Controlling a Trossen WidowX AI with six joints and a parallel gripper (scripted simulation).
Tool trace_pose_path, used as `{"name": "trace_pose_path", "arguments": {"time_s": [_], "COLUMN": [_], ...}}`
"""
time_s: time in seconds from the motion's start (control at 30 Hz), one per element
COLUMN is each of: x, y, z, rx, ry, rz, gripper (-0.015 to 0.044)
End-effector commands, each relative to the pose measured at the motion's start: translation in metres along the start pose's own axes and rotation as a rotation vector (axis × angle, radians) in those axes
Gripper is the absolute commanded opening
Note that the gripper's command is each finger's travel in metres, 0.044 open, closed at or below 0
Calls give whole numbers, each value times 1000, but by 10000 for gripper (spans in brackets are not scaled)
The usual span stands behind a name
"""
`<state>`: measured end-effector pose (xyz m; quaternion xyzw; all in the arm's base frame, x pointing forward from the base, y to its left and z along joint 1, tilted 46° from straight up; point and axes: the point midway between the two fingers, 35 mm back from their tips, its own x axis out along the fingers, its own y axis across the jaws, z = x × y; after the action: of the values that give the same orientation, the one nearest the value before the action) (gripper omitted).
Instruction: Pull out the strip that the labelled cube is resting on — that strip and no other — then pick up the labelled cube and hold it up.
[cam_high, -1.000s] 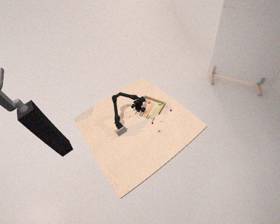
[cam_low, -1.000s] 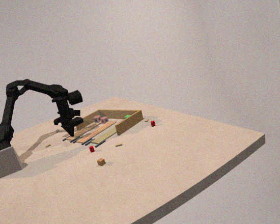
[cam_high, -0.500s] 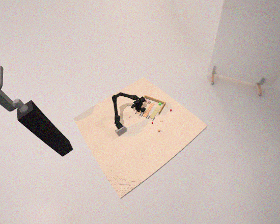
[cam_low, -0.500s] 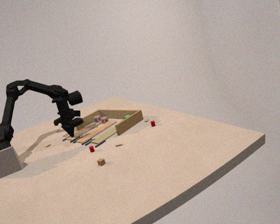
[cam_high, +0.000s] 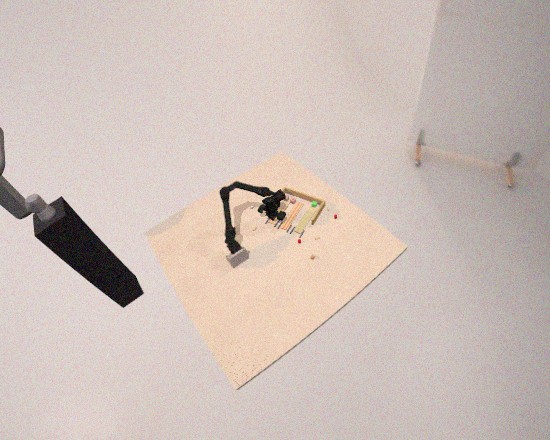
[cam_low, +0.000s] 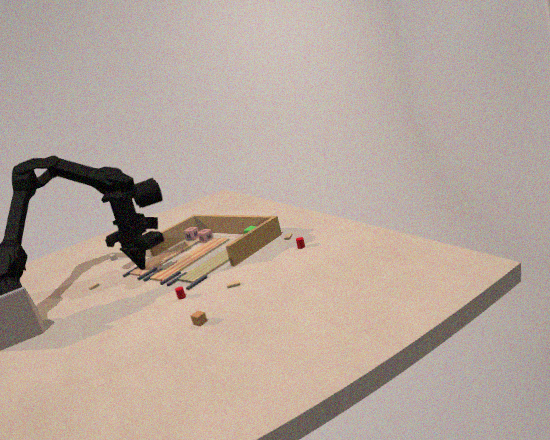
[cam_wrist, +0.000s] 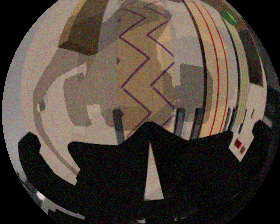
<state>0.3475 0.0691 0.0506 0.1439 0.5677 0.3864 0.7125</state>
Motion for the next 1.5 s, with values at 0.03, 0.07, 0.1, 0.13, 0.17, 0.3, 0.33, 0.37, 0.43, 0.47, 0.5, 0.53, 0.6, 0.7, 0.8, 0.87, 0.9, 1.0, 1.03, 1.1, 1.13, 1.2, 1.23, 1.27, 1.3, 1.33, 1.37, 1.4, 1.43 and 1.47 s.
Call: {"name": "trace_pose_path", "arguments": {"time_s": [0.03, 0.07, 0.1, 0.13, 0.17, 0.3, 0.33, 0.37, 0.43, 0.47, 0.5, 0.53, 0.6, 0.7, 0.8, 0.87, 0.9, 1.0, 1.03, 1.1, 1.13, 1.2, 1.23, 1.27, 1.3, 1.33, 1.37, 1.4, 1.43, 1.47], "x": [1, 1, 2, 2, 2, 2, 2, 2, 2, 2, 2, 2, 2, 2, 3, 3, 3, 3, 3, 3, 3, 3, 3, 3, 4, 4, 4, 4, 4, 4], "y": [0, 0, 0, 0, 0, 0, 0, 0, 0, 0, 0, 0, 0, 0, 0, 0, 0, 0, 0, 0, 0, 0, 0, 0, 0, 0, 0, 0, 0, 0], "z": [0, 0, 0, 0, 0, 0, 0, -1, -3, -5, -6, -8, -11, -16, -21, -24, -26, -30, -32, -35, -36, -40, -41, -43, -44, -46, -47, -49, -50, -52], "rx": [1, 1, 1, 1, 1, 1, 1, 1, 1, 2, 2, 2, 2, 2, 2, 2, 2, 3, 3, 3, 3, 3, 3, 3, 3, 3, 3, 3, 4, 4], "ry": [-2, -2, -2, -2, -2, -2, -2, -2, -1, -1, -1, -1, -1, -1, -1, 0, 0, 0, 0, 0, 0, 0, 0, 0, 1, 1, 1, 1, 1, 1], "rz": [3, 3, 3, 3, 3, 3, 3, 3, 3, 3, 3, 3, 3, 3, 3, 3, 3, 3, 3, 3, 3, 3, 3, 3, 3, 3, 3, 3, 3, 3], "gripper": [0, 0, 0, 0, 0, 0, 0, 0, 0, 0, 0, 0, 0, 0, 0, 0, 0, 0, 0, 0, 0, 0, 0, 0, 0, 0, 0, 0, 0, 0]}}
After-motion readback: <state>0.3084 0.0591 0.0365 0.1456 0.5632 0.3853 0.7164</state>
